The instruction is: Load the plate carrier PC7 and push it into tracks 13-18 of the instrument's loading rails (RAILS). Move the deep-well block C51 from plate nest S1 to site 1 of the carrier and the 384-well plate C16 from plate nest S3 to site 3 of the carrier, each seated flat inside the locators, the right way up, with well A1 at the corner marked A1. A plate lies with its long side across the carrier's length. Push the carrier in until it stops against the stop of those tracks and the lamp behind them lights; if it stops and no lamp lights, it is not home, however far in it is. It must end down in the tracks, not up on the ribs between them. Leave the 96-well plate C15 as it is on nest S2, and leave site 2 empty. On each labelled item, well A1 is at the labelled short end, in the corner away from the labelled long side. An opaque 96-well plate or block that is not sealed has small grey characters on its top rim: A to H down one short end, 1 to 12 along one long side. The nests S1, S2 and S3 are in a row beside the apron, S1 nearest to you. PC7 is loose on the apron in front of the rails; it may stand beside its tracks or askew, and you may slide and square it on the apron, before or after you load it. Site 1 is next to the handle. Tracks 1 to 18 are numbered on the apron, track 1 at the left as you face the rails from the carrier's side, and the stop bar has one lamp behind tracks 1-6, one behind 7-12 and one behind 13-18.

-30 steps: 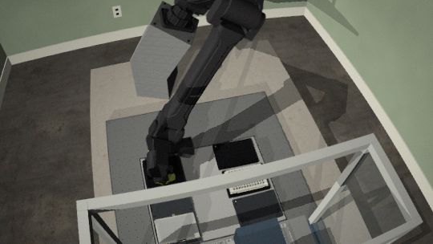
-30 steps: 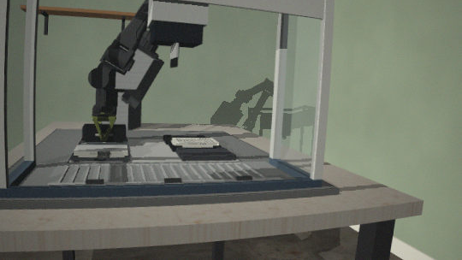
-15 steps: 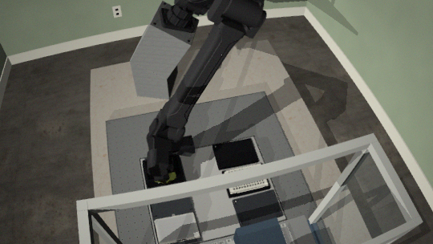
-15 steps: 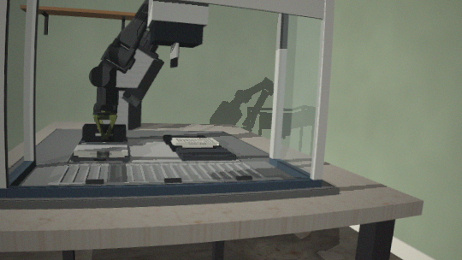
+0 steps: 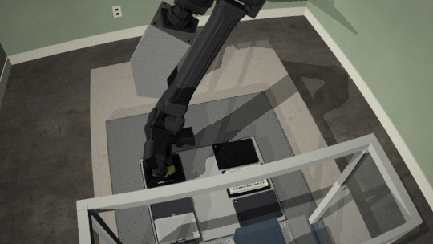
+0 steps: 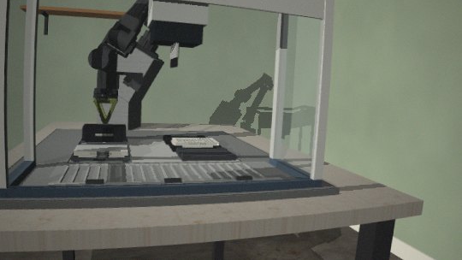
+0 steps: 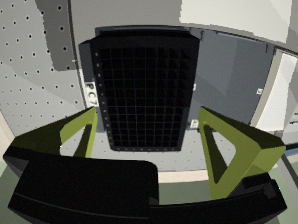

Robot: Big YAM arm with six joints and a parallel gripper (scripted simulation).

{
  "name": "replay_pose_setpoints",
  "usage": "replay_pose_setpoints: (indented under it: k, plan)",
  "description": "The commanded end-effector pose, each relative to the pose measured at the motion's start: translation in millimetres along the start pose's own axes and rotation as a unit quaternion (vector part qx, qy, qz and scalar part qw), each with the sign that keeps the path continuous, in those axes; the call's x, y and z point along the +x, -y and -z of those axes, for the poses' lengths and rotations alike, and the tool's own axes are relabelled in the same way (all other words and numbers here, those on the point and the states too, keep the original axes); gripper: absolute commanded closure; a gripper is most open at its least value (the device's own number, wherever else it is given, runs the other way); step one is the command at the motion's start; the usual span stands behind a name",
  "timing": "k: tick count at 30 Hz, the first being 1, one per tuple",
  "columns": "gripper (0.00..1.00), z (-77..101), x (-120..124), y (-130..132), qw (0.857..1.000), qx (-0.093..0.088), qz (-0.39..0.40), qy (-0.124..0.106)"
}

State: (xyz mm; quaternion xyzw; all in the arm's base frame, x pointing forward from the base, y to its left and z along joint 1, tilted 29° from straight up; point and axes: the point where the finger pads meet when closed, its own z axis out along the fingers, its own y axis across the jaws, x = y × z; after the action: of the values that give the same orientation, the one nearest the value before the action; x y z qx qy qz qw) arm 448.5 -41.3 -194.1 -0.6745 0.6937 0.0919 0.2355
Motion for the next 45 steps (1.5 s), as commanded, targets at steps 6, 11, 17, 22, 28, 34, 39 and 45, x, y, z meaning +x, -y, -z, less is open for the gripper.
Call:
replay_pose_setpoints:
  k: [6, 11, 17, 22, 28, 34, 39, 45]
  plan:
    - [0.06, 43.0, 7, 4, 1.000, 0.012, -0.002, -0.002]
    - [0.06, 49.4, 7, 4, 1.000, 0.012, -0.001, -0.002]
    - [0.20, 53.3, 8, -10, 0.998, 0.021, -0.057, -0.004]
    - [0.20, 59.6, 8, -44, 0.990, 0.021, -0.140, -0.003]
    - [0.20, 64.7, 8, -70, 0.979, 0.020, -0.205, -0.002]
    - [0.20, 67.9, 8, -83, 0.953, 0.022, -0.301, 0.000]
    - [0.20, 67.1, 11, -79, 0.925, 0.024, -0.378, 0.002]
    - [0.20, 67.1, 11, -79, 0.898, 0.024, -0.439, 0.003]
